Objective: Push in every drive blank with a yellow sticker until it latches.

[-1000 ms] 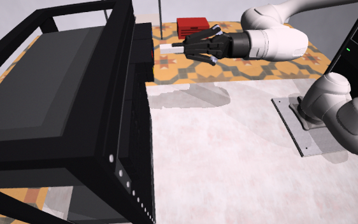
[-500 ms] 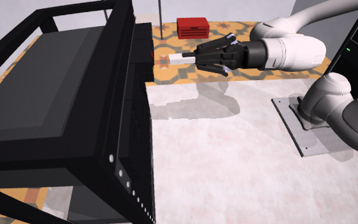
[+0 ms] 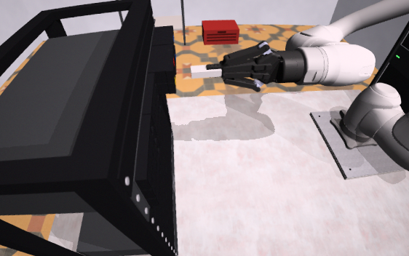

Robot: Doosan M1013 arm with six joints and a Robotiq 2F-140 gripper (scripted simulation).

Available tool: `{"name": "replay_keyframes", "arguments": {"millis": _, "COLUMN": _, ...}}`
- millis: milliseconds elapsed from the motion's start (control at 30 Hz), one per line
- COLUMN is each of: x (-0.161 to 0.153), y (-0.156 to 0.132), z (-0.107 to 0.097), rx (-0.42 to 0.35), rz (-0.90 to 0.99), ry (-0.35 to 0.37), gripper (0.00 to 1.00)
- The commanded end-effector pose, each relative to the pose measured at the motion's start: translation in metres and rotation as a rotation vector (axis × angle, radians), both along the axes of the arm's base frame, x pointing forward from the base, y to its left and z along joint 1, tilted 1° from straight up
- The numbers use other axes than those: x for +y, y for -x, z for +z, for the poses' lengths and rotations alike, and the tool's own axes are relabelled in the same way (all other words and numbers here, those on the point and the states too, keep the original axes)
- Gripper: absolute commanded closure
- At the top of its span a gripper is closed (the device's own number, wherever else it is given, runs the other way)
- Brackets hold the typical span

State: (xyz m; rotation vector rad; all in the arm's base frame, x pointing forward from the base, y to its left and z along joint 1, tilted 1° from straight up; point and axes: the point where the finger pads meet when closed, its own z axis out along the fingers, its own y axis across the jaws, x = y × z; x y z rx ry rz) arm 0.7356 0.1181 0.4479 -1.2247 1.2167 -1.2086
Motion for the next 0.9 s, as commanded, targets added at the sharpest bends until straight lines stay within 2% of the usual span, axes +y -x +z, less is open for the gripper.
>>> {"name": "replay_keyframes", "arguments": {"millis": 0, "x": -0.0001, "y": -0.0216, "z": 0.0012, "rx": -0.004, "rz": -0.002, "ry": 0.000, "gripper": 1.00}}
{"name": "replay_keyframes", "arguments": {"millis": 867, "x": -0.0001, "y": -0.0257, "z": 0.0012, "rx": -0.004, "rz": -0.002, "ry": 0.000, "gripper": 1.00}}
